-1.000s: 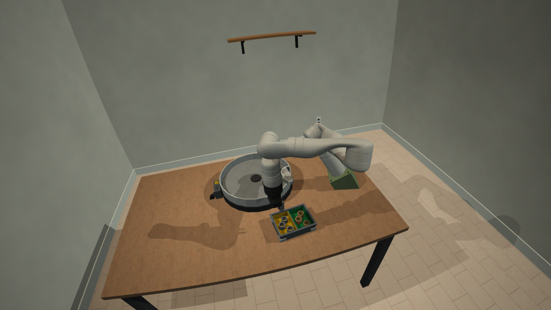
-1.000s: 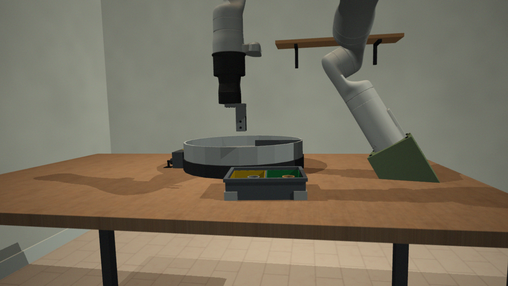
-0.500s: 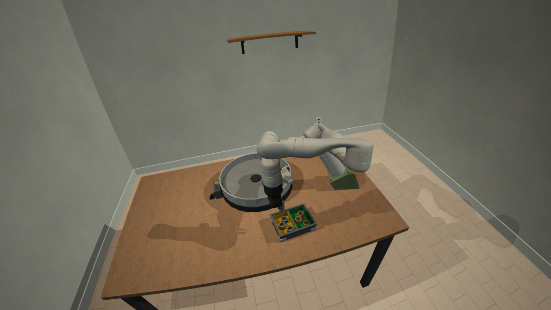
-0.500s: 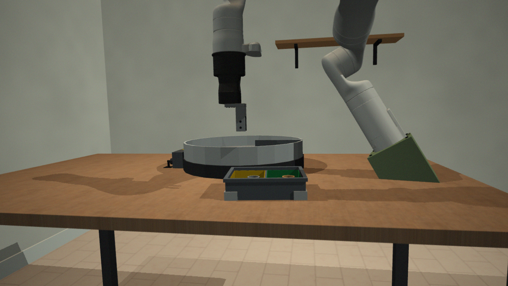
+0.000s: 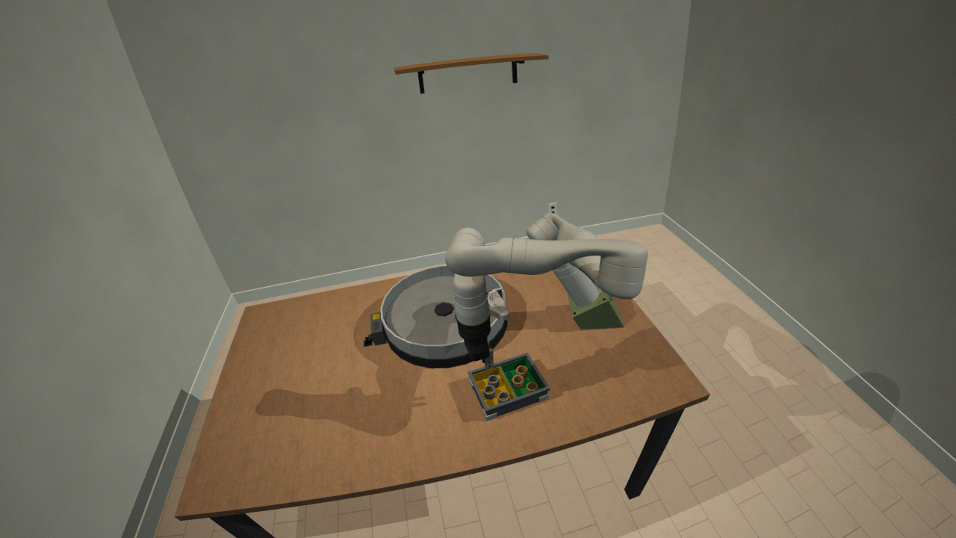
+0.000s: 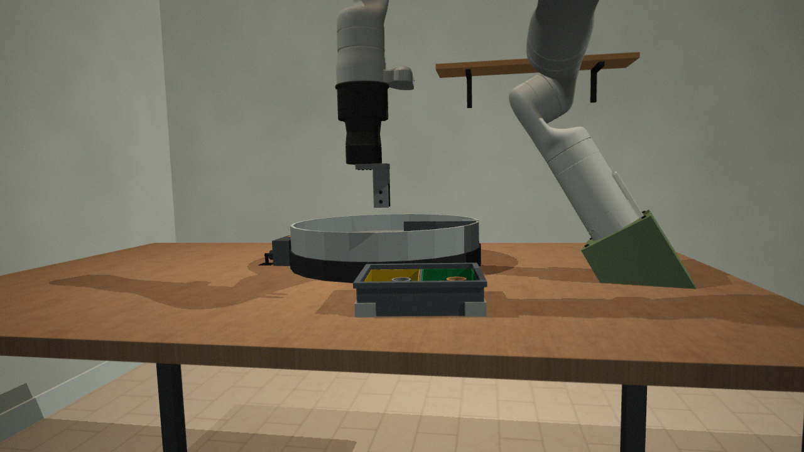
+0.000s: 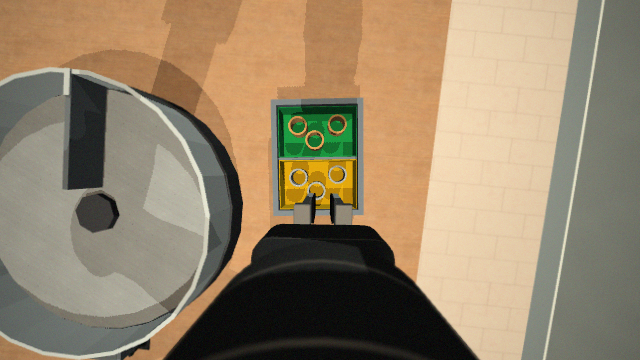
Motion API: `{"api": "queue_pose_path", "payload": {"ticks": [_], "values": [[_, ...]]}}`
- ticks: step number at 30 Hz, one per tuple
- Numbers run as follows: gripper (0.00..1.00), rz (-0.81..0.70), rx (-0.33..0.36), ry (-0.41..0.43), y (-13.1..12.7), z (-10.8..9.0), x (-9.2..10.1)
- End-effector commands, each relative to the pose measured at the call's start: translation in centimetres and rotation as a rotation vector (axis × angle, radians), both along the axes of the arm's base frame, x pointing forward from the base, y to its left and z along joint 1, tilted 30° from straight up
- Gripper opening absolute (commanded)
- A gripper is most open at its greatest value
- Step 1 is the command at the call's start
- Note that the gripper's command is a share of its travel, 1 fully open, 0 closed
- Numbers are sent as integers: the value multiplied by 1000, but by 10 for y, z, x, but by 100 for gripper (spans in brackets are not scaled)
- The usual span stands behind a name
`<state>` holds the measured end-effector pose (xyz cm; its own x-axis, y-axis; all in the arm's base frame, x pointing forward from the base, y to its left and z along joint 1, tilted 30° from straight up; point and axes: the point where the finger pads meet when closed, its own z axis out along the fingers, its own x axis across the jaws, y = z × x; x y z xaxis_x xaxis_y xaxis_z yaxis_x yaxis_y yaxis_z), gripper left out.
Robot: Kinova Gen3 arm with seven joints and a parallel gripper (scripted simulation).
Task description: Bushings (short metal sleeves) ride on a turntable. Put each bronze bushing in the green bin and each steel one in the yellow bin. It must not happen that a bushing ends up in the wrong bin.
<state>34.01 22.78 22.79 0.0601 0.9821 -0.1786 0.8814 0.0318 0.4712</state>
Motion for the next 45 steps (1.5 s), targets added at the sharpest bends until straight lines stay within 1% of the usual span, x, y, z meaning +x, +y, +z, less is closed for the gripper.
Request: {"api": "queue_pose_path", "payload": {"ticks": [1, 33, 34, 45], "values": [[42, 1, 1, -1, 0, 1, 0], [42, 1, 1, -1, 0, 1, 0], [100, 1, 1, -1, 0, 1, 0], [100, 1, 1, -1, 0, 1, 0]]}}
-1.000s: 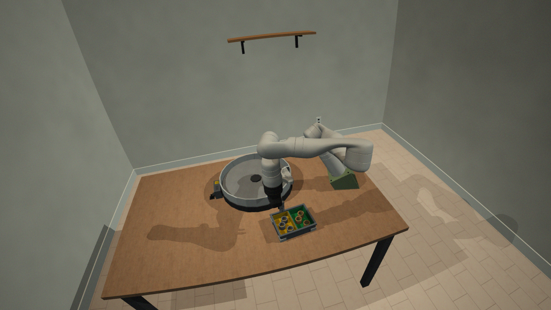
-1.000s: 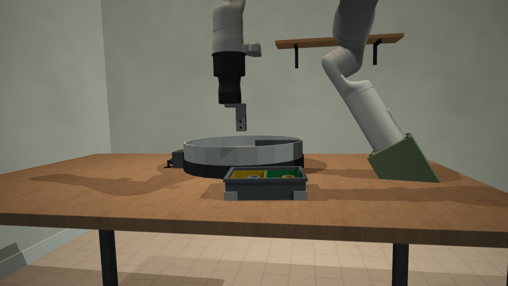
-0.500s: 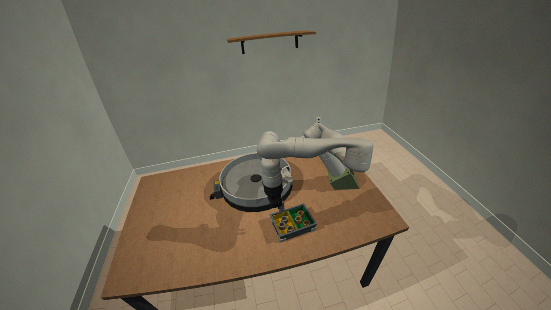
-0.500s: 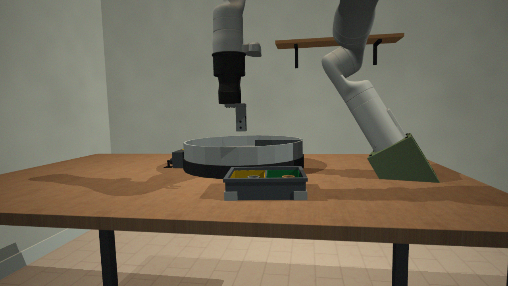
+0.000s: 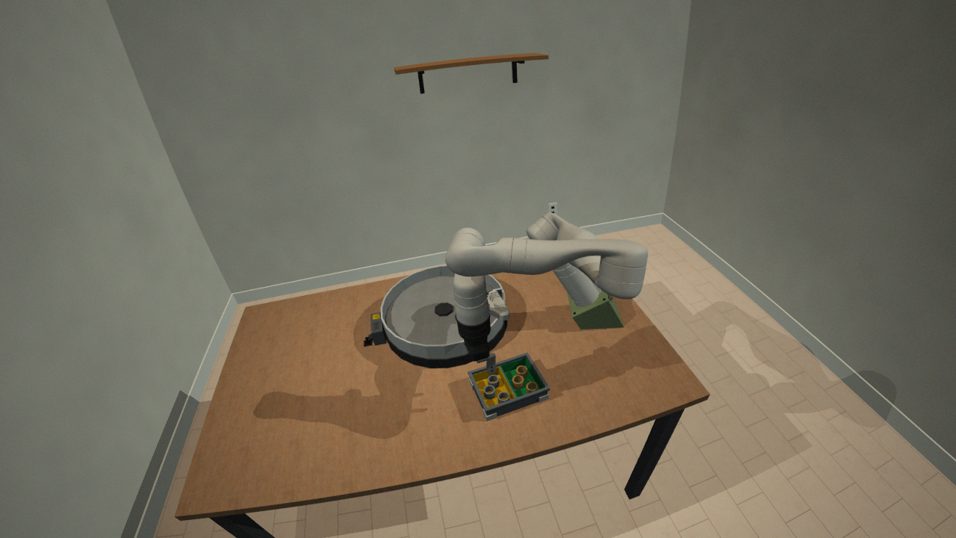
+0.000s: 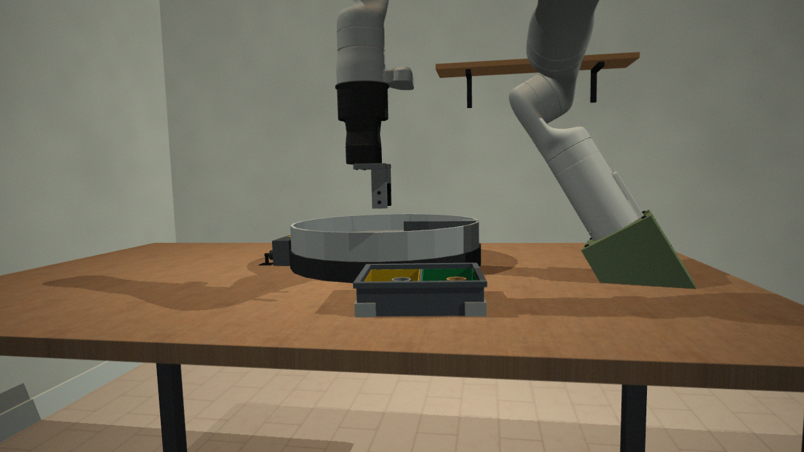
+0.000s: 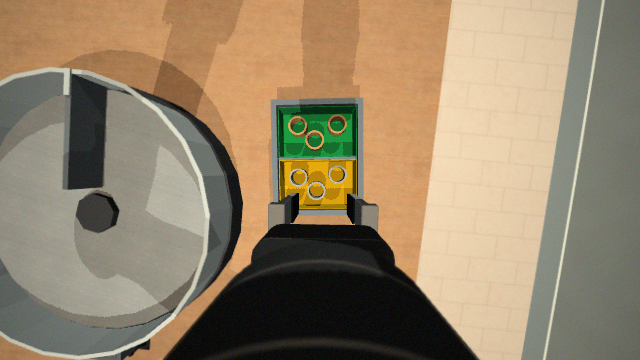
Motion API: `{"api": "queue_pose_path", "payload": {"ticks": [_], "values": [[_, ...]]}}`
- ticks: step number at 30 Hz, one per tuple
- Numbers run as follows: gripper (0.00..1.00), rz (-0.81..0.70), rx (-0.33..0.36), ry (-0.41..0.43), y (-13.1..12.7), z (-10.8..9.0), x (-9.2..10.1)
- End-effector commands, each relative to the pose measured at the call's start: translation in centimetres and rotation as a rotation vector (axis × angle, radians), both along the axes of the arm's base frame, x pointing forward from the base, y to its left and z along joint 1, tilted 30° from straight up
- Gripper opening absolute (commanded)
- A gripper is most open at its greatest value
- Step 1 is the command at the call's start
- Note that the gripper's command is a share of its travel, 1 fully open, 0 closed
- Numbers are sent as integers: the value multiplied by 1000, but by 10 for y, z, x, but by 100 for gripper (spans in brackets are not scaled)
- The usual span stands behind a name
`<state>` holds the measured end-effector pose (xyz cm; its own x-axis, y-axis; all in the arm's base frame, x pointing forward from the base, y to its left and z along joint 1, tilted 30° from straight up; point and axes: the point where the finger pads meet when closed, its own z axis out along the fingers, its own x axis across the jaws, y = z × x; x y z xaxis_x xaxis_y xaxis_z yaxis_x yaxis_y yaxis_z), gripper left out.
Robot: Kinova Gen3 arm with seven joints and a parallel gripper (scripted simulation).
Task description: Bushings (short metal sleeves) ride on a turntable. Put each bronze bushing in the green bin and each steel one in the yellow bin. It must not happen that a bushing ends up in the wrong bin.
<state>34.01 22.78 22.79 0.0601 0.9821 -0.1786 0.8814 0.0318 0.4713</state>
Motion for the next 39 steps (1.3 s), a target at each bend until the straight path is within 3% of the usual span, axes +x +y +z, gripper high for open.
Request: {"api": "queue_pose_path", "payload": {"ticks": [1, 15, 18, 22, 25, 30, 39], "values": [[100, 1, 1, -1, 0, 1, 0], [100, 1, 1, -1, 0, 1, 0], [100, 1, 1, -1, -2, 1, -7], [100, 1, 1, -1, -12, 3, -33], [100, 1, 1, -1, -12, 3, -33], [100, 1, 1, -1, -25, 5, -66], [100, 1, 1, -1, -25, 5, -66]]}}
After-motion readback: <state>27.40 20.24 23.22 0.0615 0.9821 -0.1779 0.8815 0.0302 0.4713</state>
